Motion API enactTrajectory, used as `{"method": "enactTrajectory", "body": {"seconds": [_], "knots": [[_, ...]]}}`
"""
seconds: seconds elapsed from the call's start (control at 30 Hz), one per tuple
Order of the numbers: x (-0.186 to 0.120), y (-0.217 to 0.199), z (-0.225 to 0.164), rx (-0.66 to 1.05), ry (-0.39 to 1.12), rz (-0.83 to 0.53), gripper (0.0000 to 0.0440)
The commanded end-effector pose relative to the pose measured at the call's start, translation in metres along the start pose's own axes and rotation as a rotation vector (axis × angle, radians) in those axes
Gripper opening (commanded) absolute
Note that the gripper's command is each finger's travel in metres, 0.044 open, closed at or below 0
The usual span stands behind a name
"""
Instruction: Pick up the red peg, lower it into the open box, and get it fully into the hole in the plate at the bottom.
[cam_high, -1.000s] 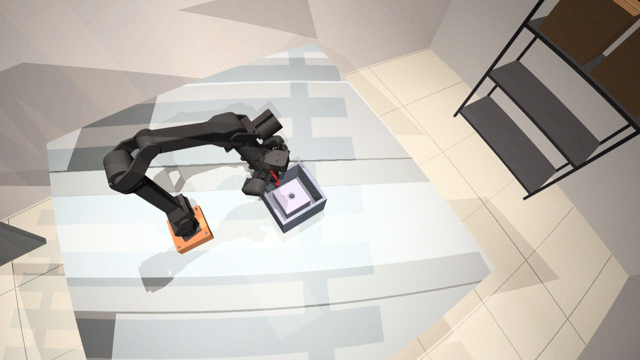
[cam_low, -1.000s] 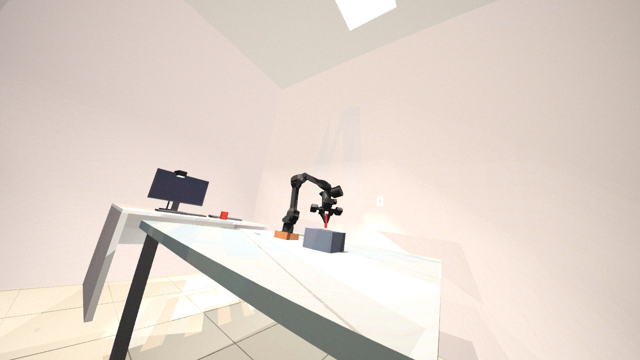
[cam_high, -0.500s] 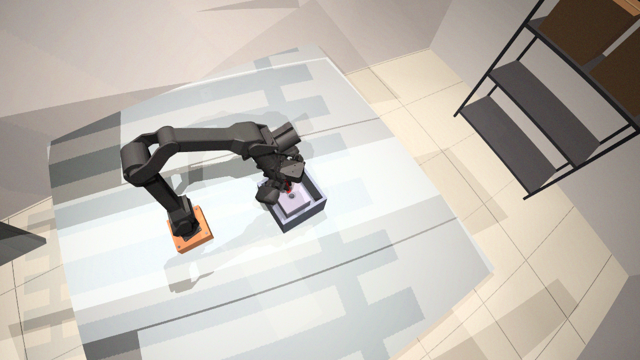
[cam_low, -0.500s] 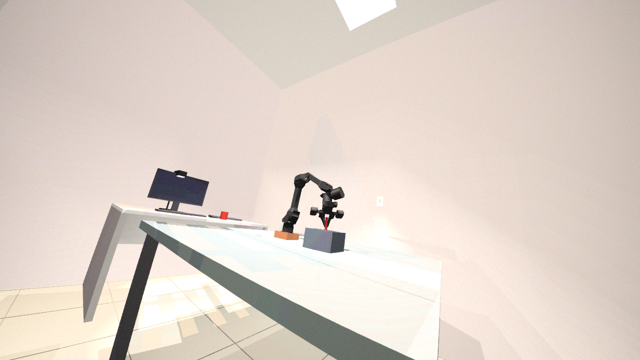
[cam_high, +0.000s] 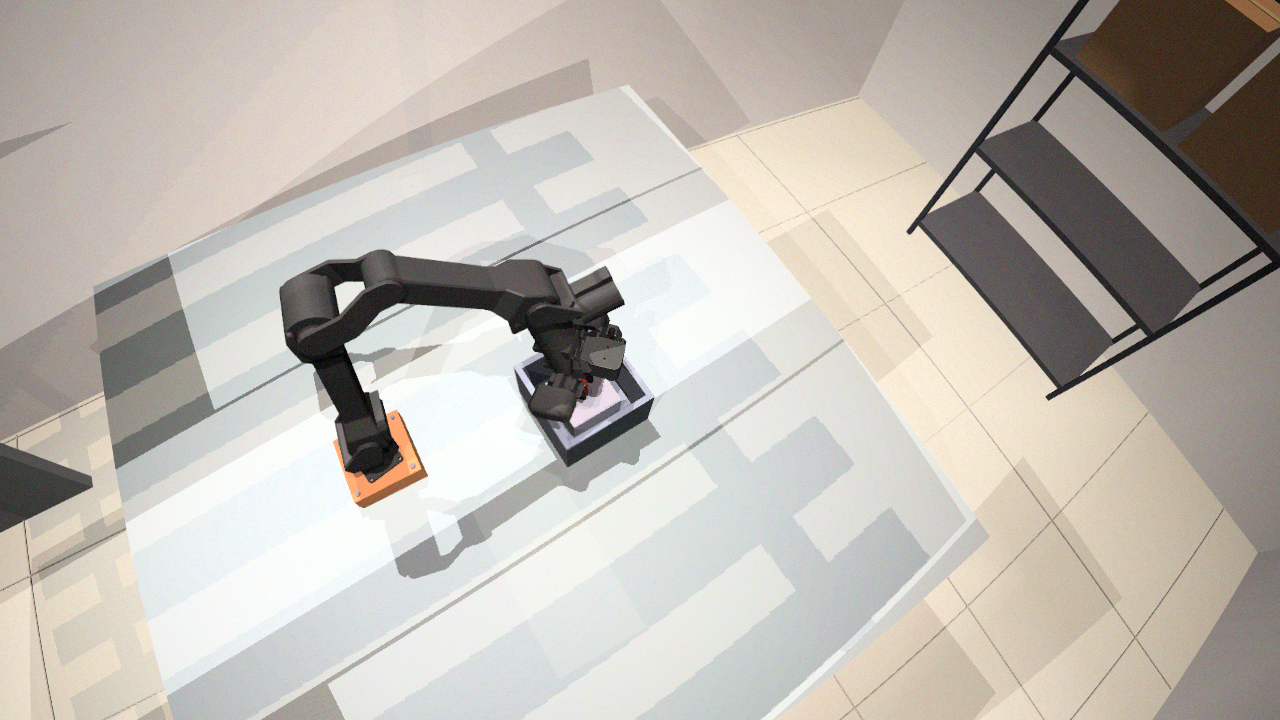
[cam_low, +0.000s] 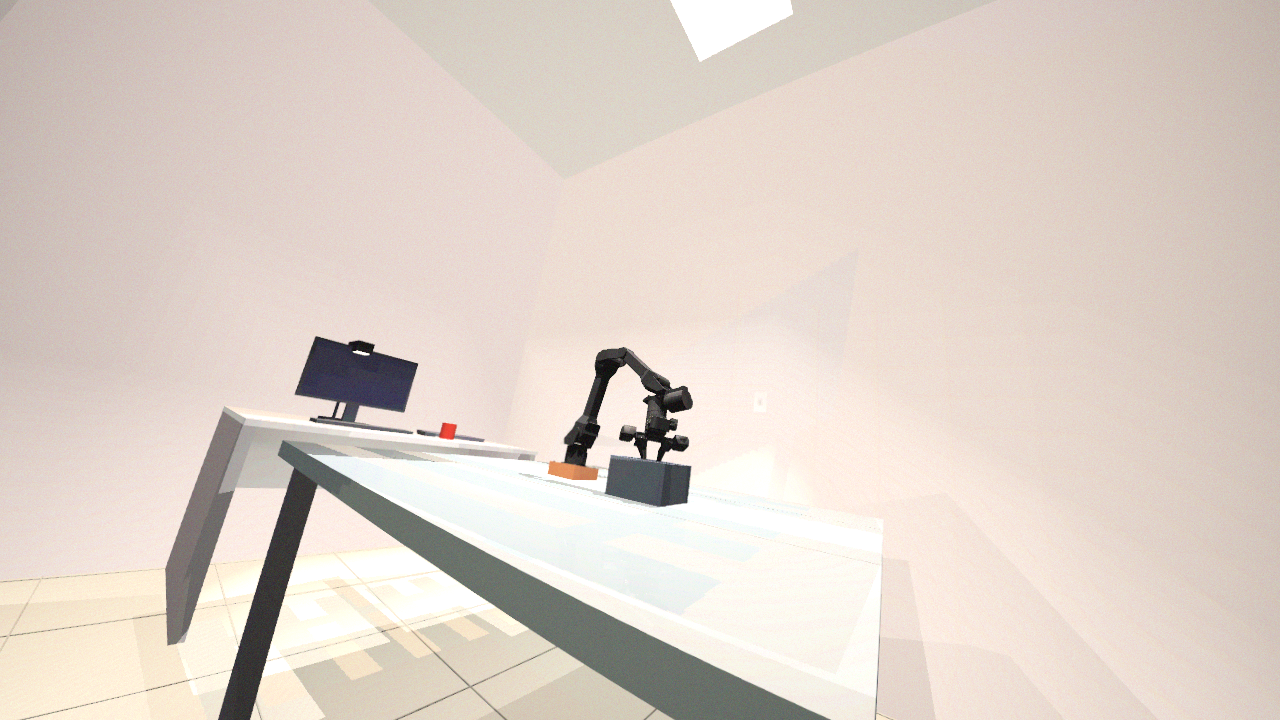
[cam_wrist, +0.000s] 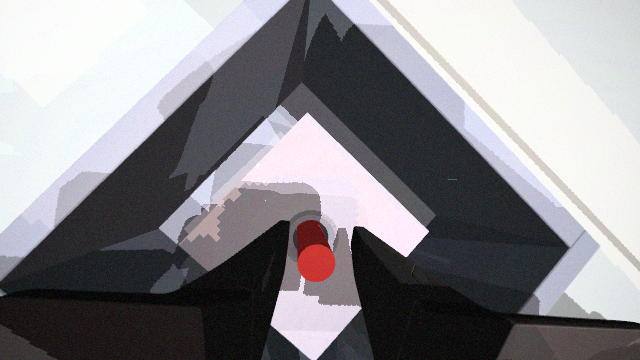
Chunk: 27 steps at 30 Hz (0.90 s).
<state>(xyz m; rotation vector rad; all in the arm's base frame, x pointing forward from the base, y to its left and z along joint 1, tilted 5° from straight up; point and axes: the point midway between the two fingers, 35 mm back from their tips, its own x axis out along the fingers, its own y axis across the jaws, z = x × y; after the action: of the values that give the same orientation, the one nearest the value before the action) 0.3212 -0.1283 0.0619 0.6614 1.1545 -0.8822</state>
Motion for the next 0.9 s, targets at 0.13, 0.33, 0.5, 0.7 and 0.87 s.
{"method": "enactTrajectory", "body": {"seconds": [0.13, 0.33, 0.5, 0.7, 0.87], "knots": [[0.003, 0.008, 0.021, -0.032, -0.023, -0.004, 0.0212], [0.005, 0.014, 0.041, -0.049, -0.049, -0.007, 0.0359], [0.001, 0.020, 0.060, -0.051, -0.094, 0.008, 0.0440], [-0.006, 0.022, 0.083, -0.041, -0.156, 0.019, 0.0440], [-0.011, 0.025, 0.101, -0.032, -0.210, 0.028, 0.0440]]}}
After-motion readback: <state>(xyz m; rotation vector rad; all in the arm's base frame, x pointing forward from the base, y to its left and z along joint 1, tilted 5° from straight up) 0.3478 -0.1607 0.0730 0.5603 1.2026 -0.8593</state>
